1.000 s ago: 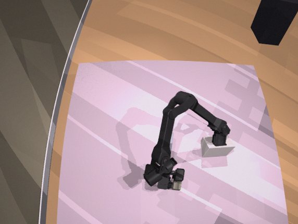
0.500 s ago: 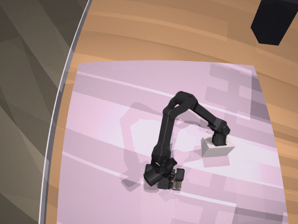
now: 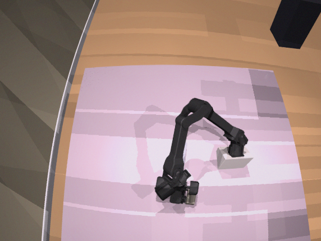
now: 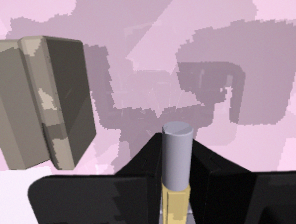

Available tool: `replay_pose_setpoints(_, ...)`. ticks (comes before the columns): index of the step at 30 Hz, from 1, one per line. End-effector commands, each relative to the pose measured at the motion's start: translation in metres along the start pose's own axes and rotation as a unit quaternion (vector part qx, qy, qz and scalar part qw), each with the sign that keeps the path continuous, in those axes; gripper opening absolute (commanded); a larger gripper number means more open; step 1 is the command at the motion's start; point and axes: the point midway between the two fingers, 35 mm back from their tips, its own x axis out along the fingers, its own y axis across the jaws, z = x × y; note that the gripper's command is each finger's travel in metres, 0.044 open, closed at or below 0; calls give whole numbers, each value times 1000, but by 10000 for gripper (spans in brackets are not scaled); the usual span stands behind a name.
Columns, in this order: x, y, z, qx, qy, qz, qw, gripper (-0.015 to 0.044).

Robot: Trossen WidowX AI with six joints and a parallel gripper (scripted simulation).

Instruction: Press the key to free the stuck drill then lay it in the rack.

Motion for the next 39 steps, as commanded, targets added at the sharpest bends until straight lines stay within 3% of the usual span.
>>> replay_pose_setpoints(1,-2,0,0,-1,1,-1,1000,0)
replay_pose_setpoints(39,-5,0,20,-1,0,-1,1000,0)
